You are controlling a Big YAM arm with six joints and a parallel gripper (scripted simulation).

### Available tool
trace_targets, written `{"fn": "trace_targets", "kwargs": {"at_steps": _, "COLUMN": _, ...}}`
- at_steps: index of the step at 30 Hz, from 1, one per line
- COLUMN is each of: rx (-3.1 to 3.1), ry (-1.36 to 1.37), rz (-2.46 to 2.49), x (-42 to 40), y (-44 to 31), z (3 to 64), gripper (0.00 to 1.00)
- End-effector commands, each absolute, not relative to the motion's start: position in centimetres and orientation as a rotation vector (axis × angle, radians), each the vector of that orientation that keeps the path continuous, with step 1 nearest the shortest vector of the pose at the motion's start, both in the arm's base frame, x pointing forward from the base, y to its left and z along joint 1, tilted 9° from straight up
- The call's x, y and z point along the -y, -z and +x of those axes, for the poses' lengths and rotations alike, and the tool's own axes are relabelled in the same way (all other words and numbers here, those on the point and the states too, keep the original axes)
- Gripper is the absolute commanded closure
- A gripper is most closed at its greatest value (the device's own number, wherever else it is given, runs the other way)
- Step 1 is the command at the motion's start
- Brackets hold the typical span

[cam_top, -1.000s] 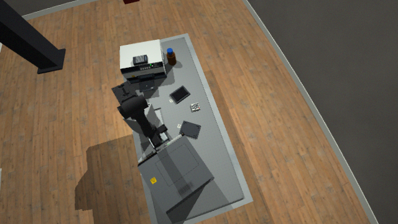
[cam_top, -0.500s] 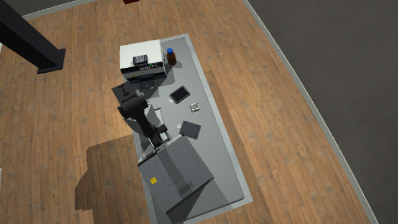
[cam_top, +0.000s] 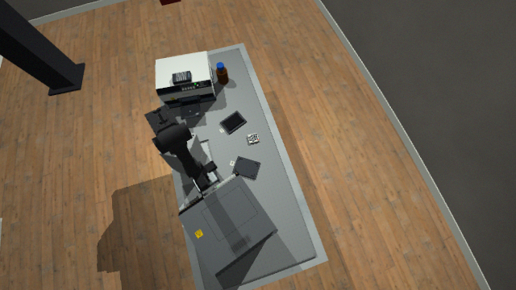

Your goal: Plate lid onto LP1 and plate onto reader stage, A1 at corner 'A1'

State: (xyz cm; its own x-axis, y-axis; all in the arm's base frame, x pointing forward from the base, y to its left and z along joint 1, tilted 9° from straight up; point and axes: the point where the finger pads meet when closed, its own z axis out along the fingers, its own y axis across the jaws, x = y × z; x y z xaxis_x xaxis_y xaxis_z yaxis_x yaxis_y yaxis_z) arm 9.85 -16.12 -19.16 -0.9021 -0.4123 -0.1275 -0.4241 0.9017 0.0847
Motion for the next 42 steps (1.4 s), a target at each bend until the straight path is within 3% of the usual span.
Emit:
{"fn": "trace_targets", "kwargs": {"at_steps": 1, "rx": -2.951, "ry": -0.147, "rz": -0.667, "x": 16.46, "y": 19.22, "z": 10.09, "gripper": 0.14}}
{"fn": "trace_targets", "kwargs": {"at_steps": 42, "rx": -2.957, "ry": -0.167, "rz": -0.656, "x": 16.0, "y": 19.89, "z": 10.11, "gripper": 0.14}}
